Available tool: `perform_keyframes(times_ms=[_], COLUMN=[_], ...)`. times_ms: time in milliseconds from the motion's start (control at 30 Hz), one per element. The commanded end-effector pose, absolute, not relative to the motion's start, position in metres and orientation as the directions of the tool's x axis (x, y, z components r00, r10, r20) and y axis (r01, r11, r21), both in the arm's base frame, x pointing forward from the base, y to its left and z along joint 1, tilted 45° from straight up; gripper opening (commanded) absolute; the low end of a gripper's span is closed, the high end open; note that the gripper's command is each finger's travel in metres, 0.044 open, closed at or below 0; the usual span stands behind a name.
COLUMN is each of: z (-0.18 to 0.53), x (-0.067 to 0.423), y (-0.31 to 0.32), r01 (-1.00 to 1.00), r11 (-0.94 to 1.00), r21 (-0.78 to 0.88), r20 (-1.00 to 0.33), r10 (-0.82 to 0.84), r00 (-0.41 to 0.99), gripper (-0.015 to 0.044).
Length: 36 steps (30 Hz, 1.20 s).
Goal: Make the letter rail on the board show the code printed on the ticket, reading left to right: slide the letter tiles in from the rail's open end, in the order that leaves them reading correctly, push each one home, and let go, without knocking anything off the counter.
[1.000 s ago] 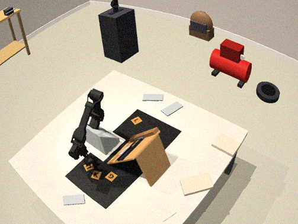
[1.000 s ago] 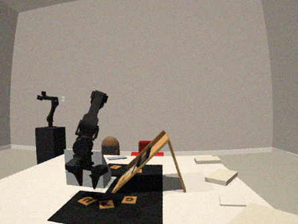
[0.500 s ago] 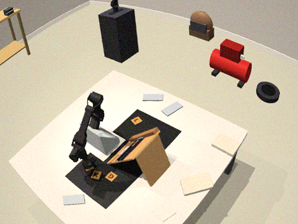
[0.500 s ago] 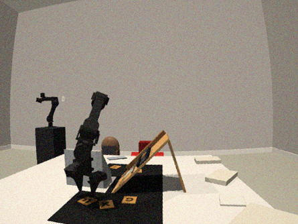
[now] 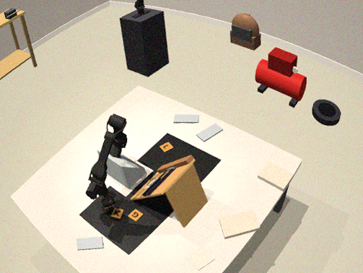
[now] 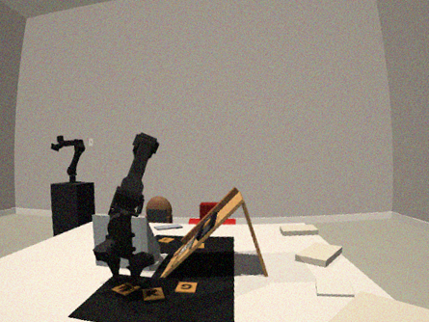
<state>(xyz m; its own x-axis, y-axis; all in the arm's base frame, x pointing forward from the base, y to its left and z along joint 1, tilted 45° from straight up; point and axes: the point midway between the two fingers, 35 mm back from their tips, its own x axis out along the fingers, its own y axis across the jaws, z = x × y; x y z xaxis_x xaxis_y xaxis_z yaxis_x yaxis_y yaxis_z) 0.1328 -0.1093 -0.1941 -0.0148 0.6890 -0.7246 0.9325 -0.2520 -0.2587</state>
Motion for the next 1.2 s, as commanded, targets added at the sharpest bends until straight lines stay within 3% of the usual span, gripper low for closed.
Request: perform_keyframes(times_ms=[0, 1167], z=[-0.194, -0.208], x=[0.132, 0.132], y=[-0.108, -0.094], r01=[0.931, 0.931], r11=[-0.256, -0.255], r21=[-0.261, -0.261], r20=[-0.722, -0.721], r10=[0.692, 0.693], r00=[-0.013, -0.012], gripper=[0.0340, 0.0340])
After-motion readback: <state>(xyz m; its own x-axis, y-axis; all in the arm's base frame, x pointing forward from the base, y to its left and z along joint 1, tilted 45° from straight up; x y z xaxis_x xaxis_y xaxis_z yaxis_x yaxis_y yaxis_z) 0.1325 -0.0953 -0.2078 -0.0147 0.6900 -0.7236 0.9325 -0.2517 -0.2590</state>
